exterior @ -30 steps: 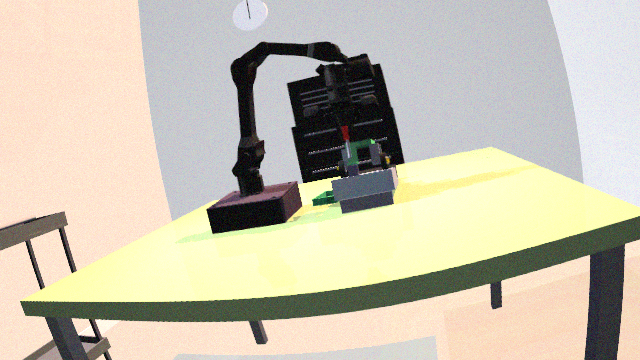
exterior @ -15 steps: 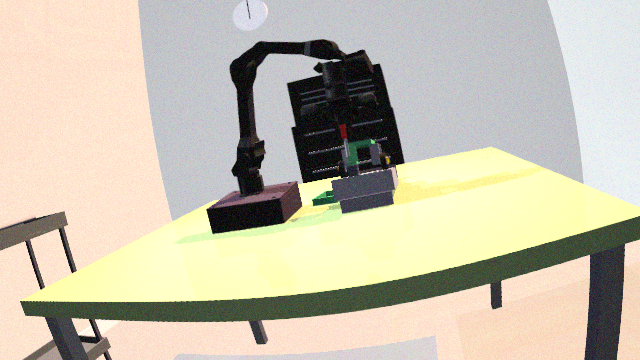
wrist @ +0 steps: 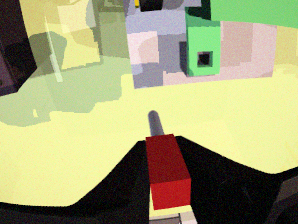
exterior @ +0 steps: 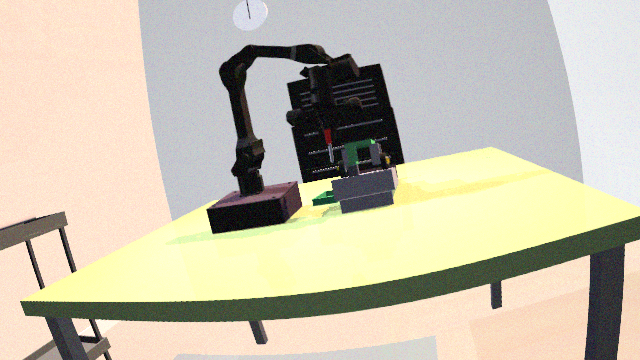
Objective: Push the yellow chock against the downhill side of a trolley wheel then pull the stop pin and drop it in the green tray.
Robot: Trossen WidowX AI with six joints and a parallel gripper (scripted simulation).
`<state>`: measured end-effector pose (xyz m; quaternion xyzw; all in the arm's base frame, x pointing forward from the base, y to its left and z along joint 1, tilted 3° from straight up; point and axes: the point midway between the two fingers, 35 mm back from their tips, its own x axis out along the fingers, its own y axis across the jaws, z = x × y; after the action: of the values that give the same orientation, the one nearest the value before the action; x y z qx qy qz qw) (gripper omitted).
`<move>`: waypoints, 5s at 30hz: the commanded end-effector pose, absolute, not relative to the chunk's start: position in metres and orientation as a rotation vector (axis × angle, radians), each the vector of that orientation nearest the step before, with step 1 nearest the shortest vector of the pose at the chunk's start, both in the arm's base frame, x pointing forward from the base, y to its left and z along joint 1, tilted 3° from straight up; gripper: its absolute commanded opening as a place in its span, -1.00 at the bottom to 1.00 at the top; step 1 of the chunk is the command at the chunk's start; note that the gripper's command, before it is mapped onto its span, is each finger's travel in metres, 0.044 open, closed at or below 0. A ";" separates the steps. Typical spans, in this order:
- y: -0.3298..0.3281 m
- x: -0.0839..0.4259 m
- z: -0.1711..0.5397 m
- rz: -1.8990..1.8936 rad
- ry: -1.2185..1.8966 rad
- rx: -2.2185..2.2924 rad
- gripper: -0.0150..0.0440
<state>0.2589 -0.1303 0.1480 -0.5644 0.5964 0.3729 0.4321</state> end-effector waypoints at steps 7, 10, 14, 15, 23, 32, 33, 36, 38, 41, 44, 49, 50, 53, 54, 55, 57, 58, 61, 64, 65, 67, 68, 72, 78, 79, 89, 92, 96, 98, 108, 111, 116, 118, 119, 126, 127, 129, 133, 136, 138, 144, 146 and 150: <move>-0.128 0.225 0.148 0.926 1.480 -1.413 -0.49; -0.128 0.216 0.148 0.926 1.480 -1.412 -0.49; -0.128 0.215 0.148 0.926 1.480 -1.412 -0.49; -0.127 0.215 0.148 0.926 1.480 -1.412 -0.49; -0.102 0.219 0.141 0.928 1.478 -1.411 -0.49; -0.072 0.223 0.134 0.929 1.477 -1.409 -0.49; -0.069 0.223 0.133 0.929 1.476 -1.409 -0.49; -0.059 0.224 0.131 0.930 1.476 -1.408 -0.49; -0.052 0.225 0.130 0.930 1.475 -1.408 -0.49; -0.042 0.226 0.128 0.931 1.475 -1.407 -0.49; -0.032 0.227 0.126 0.931 1.474 -1.407 -0.49; -0.014 0.229 0.122 0.932 1.473 -1.406 -0.49; -0.010 0.229 0.121 0.932 1.473 -1.405 -0.49; 0.001 0.230 0.119 0.933 1.473 -1.405 -0.49; 0.005 0.230 0.118 0.933 1.473 -1.405 -0.49; 0.009 0.230 0.117 0.933 1.472 -1.404 -0.49; 0.016 0.231 0.116 0.934 1.472 -1.404 -0.49; 0.019 0.231 0.115 0.934 1.472 -1.404 -0.49; 0.030 0.231 0.112 0.934 1.471 -1.403 -0.49; 0.041 0.232 0.110 0.935 1.471 -1.403 -0.49; 0.044 0.232 0.109 0.935 1.471 -1.402 -0.49; 0.052 0.233 0.107 0.935 1.470 -1.402 -0.49; 0.056 0.233 0.106 0.936 1.470 -1.402 -0.49; 0.072 0.234 0.103 0.936 1.469 -1.401 -0.49; 0.094 0.235 0.099 0.937 1.468 -1.400 -0.49; 0.095 0.235 0.098 0.937 1.468 -1.400 -0.49; 0.094 0.234 0.098 1.083 1.388 -1.493 -0.49; 0.093 0.234 0.099 1.166 1.336 -1.547 -0.49; 0.092 0.234 0.099 1.274 1.261 -1.617 -0.49; 0.092 0.234 0.099 1.326 1.222 -1.652 -0.49; 0.090 0.234 0.099 1.582 1.003 -1.813 -0.49; 0.089 0.234 0.099 1.654 0.929 -1.859 -0.49; 0.088 0.234 0.099 1.767 0.795 -1.934 -0.49; 0.087 0.234 0.099 1.810 0.738 -1.964 -0.49; 0.087 0.234 0.099 1.831 0.709 -1.979 -0.49; 0.086 0.234 0.100 1.965 0.490 -2.083 -0.49; 0.086 0.234 0.100 1.982 0.456 -2.098 -0.49; 0.085 0.234 0.100 2.015 0.389 -2.127 -0.49; 0.085 0.234 0.100 2.054 0.303 -2.163 -0.49; 0.085 0.234 0.100 2.054 0.303 -2.163 -0.49; 0.085 0.234 0.100 2.054 0.303 -2.163 -0.49; 0.086 0.225 0.092 2.055 0.304 -2.162 -0.49; 0.086 0.220 0.087 2.056 0.304 -2.161 -0.49; 0.086 0.211 0.079 2.057 0.304 -2.160 -0.49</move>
<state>0.2176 0.0851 0.0838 -0.7163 0.1028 0.6868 0.0673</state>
